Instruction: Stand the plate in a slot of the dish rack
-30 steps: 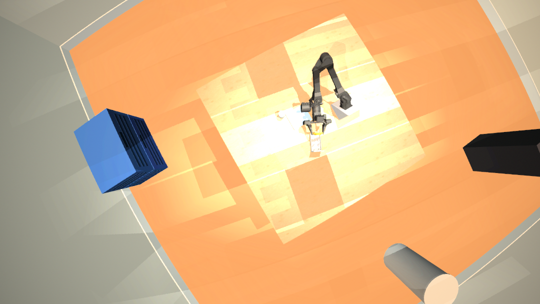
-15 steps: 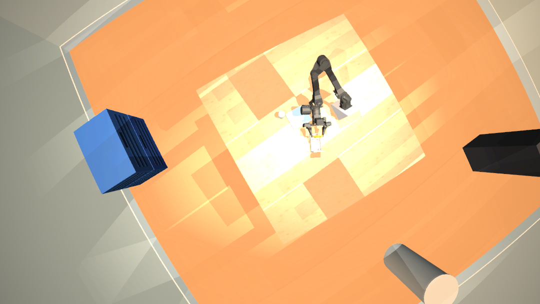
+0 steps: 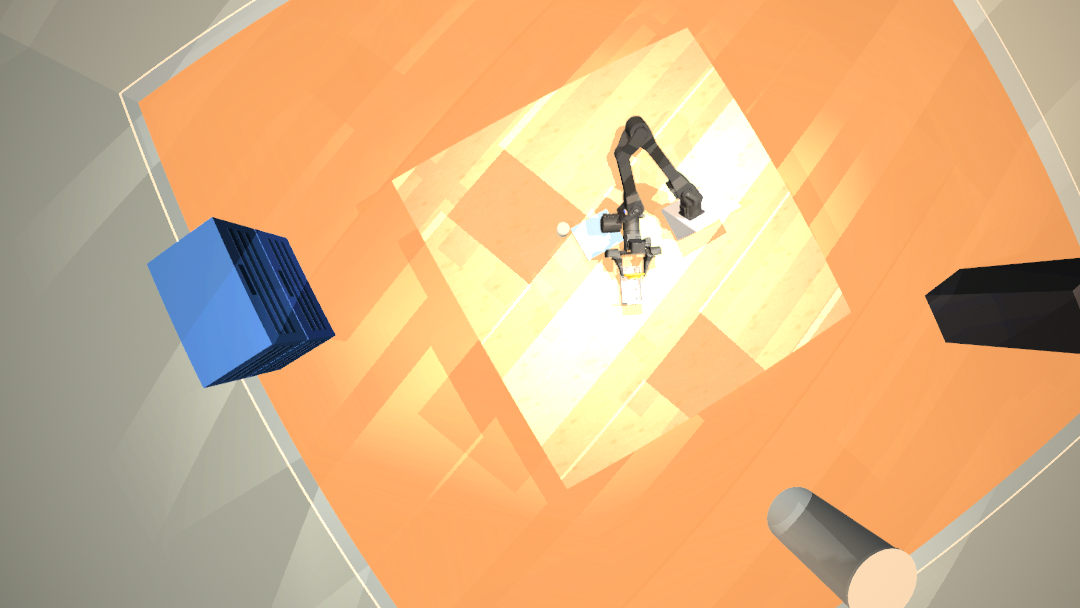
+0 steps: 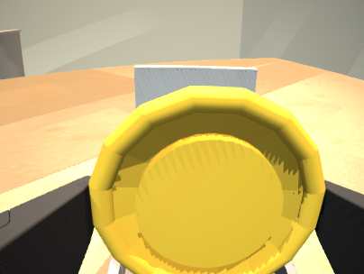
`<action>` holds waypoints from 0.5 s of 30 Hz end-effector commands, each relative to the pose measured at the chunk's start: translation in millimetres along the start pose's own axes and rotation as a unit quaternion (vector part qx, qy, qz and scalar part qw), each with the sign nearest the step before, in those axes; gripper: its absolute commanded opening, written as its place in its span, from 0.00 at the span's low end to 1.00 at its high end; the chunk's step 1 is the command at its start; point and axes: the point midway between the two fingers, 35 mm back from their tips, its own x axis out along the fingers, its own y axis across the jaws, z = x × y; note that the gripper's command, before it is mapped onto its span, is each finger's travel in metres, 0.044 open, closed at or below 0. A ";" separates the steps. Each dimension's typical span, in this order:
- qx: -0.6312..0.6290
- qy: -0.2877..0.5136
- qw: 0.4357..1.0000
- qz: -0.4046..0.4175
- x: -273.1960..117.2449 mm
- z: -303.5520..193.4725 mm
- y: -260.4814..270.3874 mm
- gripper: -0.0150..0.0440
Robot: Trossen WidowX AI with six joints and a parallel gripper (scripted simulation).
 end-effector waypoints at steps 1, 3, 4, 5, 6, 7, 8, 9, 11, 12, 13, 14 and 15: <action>0.001 0.000 1.000 0.001 -0.1 1.3 0.4 0.25; 0.001 0.000 1.000 0.001 -0.1 1.3 0.4 0.25; 0.001 0.000 1.000 0.001 -0.1 1.3 0.4 0.25; 0.001 0.000 1.000 0.001 -0.1 1.3 0.4 0.25; 0.001 0.000 1.000 0.001 -0.1 1.3 0.4 0.25; 0.001 0.000 1.000 0.001 -0.1 1.3 0.4 0.25; 0.000 0.000 1.000 0.000 -0.1 1.2 0.2 0.30; -0.001 0.000 1.000 0.000 -0.2 1.0 0.0 0.34; -0.001 0.000 1.000 0.000 -0.2 1.0 0.0 0.43; -0.001 0.000 1.000 0.000 -0.2 1.0 0.0 0.48; -0.001 0.000 1.000 0.000 -0.2 1.0 0.0 0.52; -0.001 0.000 1.000 0.000 -0.2 1.0 0.0 0.57; -0.001 0.000 1.000 0.000 -0.2 1.0 0.0 0.61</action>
